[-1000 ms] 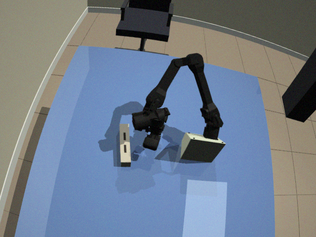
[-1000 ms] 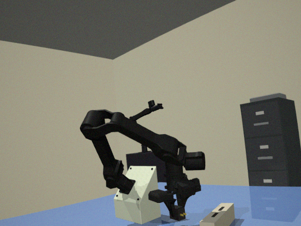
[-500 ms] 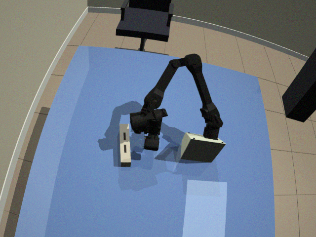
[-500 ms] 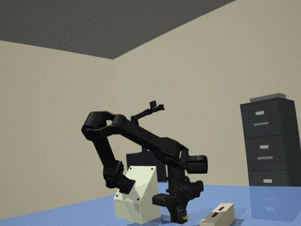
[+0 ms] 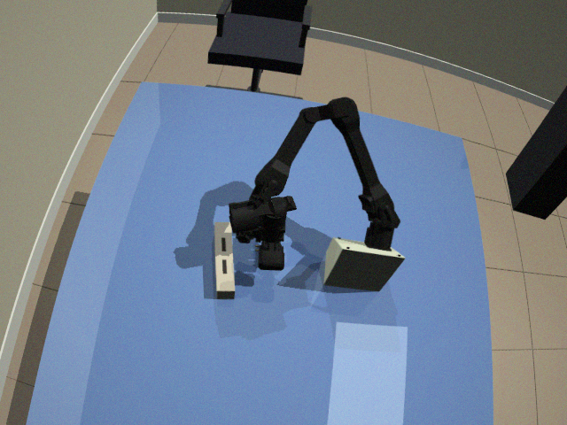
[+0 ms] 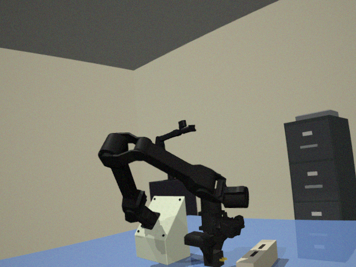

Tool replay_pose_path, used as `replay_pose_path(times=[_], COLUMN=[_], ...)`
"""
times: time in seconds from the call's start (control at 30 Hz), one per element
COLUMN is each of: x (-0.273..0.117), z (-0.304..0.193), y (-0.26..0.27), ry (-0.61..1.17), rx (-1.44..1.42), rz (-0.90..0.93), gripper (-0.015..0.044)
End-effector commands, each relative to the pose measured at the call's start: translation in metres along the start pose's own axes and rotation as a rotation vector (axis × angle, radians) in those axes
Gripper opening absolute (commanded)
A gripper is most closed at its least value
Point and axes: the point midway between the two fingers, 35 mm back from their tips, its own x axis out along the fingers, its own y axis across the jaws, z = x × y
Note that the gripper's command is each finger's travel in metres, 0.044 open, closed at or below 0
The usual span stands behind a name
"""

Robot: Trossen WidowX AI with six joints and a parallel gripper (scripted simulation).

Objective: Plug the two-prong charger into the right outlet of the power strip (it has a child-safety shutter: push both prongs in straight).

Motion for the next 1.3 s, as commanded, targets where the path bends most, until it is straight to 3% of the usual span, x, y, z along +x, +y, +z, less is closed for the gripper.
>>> replay_pose_path(times=[0.0,1.27], x=[0.001,0.003], z=[0.005,0.045], y=[0.000,0.002], ry=[0.003,0.004], rx=[-0.011,-0.087], rz=[-0.003,-0.009], gripper=[0.0000,0.0000])
